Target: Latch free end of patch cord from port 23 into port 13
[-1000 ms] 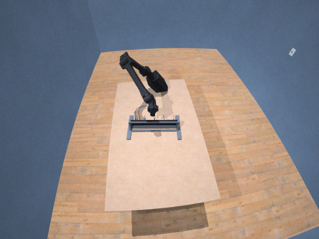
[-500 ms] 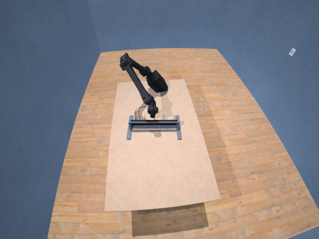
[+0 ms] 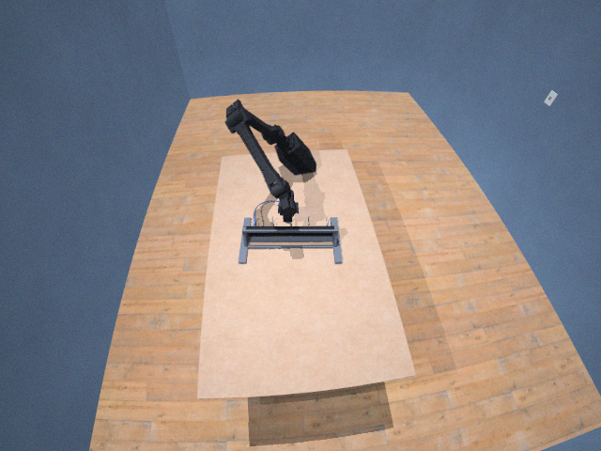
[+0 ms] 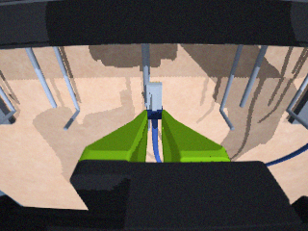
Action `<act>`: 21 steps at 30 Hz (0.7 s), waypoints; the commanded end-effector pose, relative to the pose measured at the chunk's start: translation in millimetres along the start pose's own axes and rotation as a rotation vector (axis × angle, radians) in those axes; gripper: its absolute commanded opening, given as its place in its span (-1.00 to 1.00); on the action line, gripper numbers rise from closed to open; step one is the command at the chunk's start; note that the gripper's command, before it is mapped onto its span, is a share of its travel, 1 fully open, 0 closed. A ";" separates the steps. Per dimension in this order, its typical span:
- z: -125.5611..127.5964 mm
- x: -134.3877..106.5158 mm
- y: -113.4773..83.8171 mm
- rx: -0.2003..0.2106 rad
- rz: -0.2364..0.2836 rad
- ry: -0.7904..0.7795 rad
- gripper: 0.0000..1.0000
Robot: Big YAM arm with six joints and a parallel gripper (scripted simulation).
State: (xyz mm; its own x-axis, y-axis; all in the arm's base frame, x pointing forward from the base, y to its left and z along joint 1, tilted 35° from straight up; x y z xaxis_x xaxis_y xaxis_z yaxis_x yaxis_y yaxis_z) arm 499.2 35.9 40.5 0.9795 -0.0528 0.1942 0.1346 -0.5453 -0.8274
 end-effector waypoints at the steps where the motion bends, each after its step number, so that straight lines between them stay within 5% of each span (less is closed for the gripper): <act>1: -3.7 21.0 1.4 0.007 -0.024 0.029 -1.00; 21: -3.6 26.4 1.6 0.007 -0.022 0.025 -1.00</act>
State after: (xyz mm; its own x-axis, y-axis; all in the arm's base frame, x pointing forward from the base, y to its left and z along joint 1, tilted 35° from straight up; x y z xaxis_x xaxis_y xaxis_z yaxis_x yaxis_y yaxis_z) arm 505.4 35.9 41.2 0.9784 -0.0518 0.2000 0.1403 -0.5443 -0.8271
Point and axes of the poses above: the point where the finger pads meet when closed, its own y axis out along the fingers, its own z axis across the jaws, x = y × z, the point moved 8 cm from there along -y, back along the fingers, and after that the axes turned 7 degrees about y, right-handed, at the moved point
